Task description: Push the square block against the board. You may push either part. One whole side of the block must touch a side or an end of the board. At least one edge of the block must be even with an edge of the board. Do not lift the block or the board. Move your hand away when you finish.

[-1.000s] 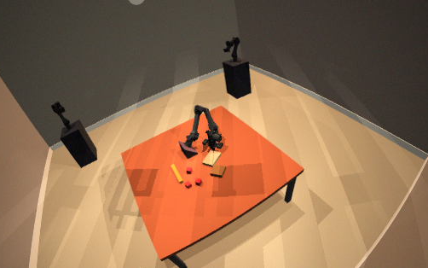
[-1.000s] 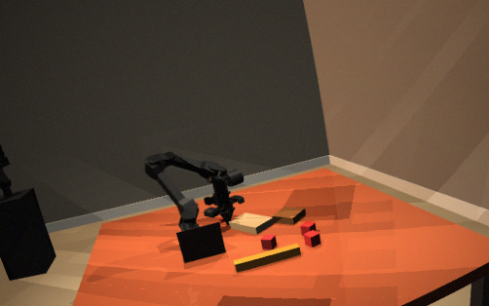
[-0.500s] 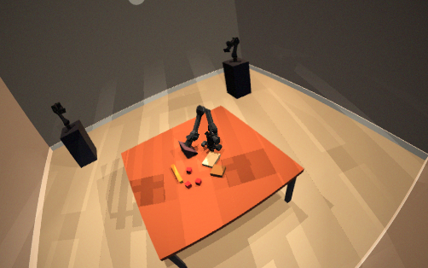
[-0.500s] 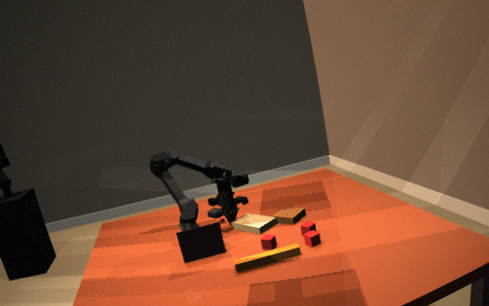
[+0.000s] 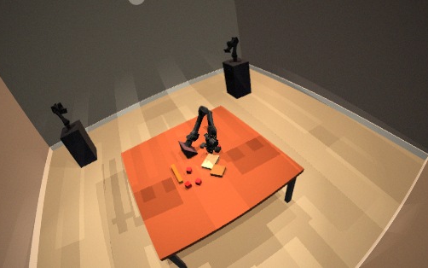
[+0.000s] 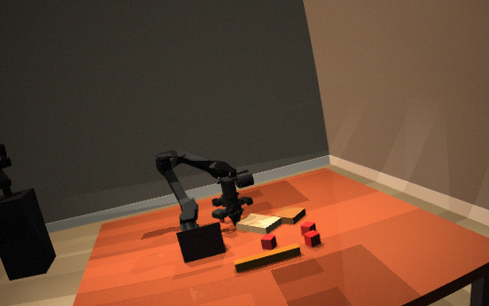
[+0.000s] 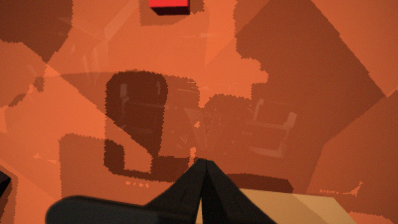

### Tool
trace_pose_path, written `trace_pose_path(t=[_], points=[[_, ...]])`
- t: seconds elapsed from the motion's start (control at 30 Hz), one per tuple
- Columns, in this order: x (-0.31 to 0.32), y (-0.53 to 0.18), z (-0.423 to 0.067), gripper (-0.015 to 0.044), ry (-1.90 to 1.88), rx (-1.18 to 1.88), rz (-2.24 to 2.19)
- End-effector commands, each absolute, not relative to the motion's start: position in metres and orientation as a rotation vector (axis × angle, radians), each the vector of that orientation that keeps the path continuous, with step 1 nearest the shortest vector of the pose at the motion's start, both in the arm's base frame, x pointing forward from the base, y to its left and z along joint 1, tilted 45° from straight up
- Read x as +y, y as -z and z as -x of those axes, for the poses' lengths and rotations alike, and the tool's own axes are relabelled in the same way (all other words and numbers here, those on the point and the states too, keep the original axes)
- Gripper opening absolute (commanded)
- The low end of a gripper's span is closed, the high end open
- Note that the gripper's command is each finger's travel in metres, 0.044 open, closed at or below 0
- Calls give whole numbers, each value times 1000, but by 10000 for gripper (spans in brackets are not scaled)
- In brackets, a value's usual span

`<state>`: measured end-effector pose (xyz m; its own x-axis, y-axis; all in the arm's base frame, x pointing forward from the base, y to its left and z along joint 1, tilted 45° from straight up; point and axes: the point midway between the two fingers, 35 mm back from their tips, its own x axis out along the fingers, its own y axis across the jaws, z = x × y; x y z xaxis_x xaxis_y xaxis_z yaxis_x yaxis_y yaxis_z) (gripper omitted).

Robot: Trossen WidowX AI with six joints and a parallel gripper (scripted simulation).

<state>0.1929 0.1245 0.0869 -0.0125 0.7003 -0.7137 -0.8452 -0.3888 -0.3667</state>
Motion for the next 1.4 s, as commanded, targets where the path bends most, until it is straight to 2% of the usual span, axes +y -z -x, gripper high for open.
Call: trace_pose_path(t=[0.0,1.37], points=[[120,-83,-199,0,-1671,197,1053],[138,-112,-180,0,-1669,183,1046]])
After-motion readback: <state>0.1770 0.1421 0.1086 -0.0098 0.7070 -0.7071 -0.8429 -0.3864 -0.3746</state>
